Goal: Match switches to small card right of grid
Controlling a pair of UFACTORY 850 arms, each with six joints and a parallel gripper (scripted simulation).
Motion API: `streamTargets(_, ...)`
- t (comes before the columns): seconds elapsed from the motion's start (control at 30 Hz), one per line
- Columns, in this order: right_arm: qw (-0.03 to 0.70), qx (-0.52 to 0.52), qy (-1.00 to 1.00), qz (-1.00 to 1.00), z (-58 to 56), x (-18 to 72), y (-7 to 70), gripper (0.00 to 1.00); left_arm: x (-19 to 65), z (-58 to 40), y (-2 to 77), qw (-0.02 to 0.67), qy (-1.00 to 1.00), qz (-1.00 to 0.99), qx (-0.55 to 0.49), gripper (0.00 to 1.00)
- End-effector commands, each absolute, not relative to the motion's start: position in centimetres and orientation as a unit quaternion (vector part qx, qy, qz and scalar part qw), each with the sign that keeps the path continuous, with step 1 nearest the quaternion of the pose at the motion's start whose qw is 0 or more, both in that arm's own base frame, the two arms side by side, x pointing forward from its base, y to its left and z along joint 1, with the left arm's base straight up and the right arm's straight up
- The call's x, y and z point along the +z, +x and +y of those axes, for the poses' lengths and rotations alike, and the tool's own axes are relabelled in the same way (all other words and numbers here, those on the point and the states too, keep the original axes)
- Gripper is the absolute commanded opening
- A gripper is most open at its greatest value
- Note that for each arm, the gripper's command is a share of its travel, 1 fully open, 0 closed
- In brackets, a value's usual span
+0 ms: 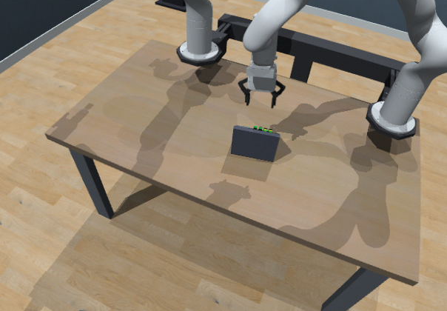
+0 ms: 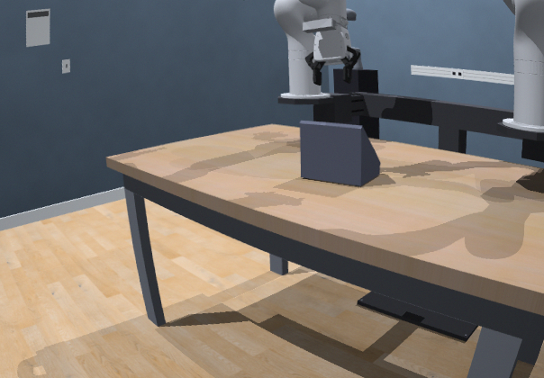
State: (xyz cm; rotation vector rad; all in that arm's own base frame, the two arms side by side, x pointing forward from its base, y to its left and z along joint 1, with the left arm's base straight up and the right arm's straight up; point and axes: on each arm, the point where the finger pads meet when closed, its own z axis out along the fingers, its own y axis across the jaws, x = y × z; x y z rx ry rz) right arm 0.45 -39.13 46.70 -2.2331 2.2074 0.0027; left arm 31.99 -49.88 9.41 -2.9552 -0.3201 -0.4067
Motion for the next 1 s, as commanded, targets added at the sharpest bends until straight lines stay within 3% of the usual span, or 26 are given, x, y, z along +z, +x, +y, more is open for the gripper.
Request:
streamTargets(0.0, 0.000, 0.000, -0.711, 0.703, -39.2, 46.8, 0.5, 1.00, 9.2, -50.5, 31.1, 0.067, -0.982, -0.108, -0.140, 1.00)
streamTargets(0.97, 0.000, 0.000, -0.711, 0.703, -39.2, 46.8, 0.5, 1.00, 7.3, -54.0, 24.1, 0.046, -0.979, -0.116, -0.159, 1.00)
